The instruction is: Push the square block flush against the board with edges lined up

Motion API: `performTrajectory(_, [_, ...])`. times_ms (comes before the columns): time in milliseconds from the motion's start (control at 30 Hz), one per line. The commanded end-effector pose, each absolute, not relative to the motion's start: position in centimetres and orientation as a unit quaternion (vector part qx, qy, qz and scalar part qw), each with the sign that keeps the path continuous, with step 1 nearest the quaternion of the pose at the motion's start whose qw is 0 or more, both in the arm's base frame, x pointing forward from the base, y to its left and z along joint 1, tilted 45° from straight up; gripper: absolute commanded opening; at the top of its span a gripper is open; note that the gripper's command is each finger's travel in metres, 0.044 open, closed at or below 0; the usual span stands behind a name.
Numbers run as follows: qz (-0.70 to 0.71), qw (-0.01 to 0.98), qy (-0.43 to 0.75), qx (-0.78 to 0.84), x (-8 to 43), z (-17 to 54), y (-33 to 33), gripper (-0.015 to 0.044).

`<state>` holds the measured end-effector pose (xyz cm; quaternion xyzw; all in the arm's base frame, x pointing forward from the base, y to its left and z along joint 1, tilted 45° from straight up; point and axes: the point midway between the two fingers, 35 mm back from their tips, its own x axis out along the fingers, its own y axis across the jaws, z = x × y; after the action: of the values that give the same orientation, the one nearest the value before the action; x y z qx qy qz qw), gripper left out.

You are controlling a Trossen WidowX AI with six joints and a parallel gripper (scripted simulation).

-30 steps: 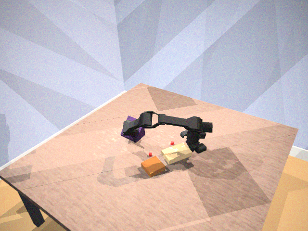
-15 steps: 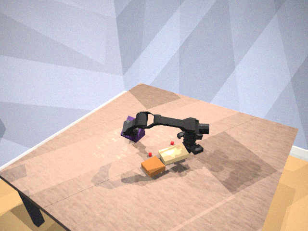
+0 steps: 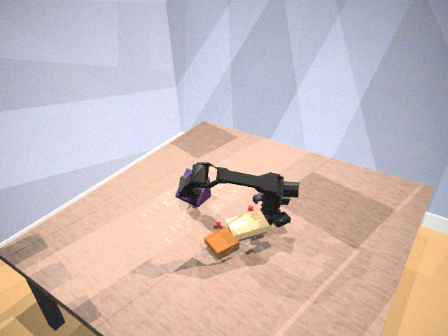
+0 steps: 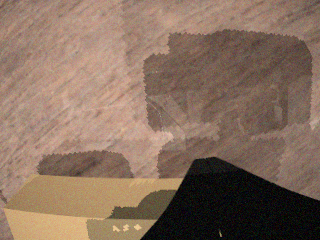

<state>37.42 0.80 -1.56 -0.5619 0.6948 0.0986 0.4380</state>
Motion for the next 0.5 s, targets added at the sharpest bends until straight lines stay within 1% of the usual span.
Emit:
performTrajectory(0, [0.097, 0.428, 0.703, -0.56, 36.63, -1.47, -0.34, 0.0])
performTrajectory(233, [0.097, 0.427, 0.703, -0.56, 35.94, -0.86, -1.04, 0.0])
performTrajectory(467, [0.097, 0.427, 0.703, -0.56, 36.38, -1.24, -0.64, 0.0])
